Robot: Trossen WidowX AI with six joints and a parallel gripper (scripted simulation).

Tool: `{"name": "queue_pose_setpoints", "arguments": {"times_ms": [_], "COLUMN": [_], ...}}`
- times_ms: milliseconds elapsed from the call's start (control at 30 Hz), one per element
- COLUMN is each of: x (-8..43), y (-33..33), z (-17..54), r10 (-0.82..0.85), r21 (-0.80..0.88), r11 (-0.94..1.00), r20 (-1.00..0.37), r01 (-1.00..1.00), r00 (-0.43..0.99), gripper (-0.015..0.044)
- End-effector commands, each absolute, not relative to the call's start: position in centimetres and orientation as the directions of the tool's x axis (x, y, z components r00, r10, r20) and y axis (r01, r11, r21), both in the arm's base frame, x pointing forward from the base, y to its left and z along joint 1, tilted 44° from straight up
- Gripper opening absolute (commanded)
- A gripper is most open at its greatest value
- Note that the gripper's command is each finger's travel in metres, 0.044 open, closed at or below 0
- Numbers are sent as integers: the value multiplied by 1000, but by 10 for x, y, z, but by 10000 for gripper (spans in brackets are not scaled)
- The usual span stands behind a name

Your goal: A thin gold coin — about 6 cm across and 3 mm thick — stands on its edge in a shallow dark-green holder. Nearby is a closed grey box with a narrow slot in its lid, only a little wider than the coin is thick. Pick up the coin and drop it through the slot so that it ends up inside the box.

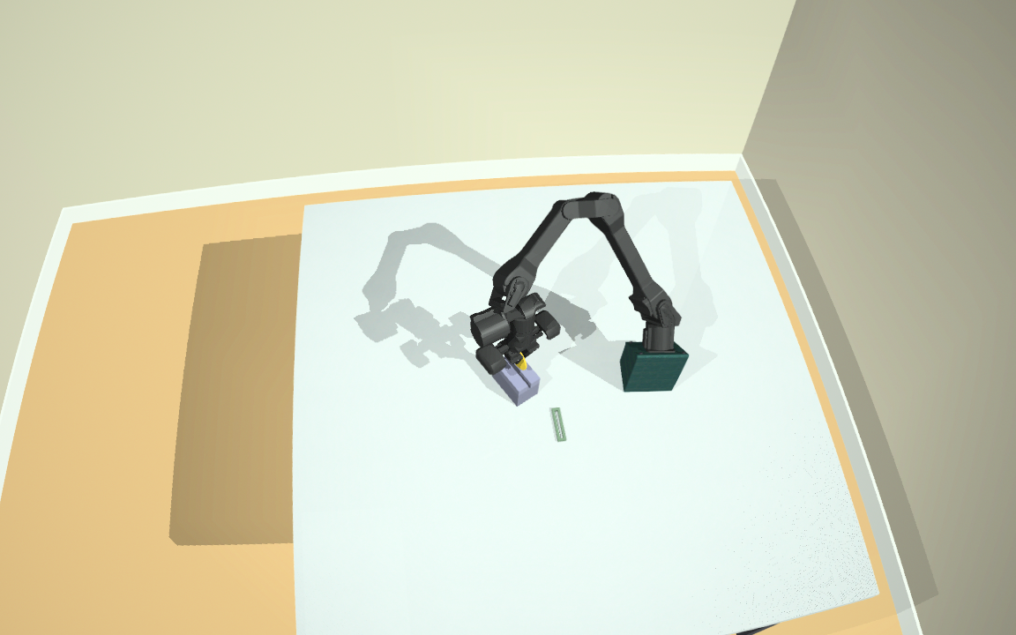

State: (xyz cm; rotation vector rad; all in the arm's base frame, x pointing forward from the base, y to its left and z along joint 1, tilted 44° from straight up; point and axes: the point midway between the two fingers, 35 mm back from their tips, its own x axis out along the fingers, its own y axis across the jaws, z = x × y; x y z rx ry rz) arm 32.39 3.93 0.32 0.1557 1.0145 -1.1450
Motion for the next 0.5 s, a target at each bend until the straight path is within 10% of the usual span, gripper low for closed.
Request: {"name": "queue_pose_setpoints", "arguments": {"times_ms": [0,467], "x": [324,323], "y": [40,35], "z": [3,0], "r10": [-680,-680], "r21": [-374,-377], "r11": [454,457], "r20": [-732,-732], "r01": [809,806], "r00": [43,43], "gripper": [0,0]}}
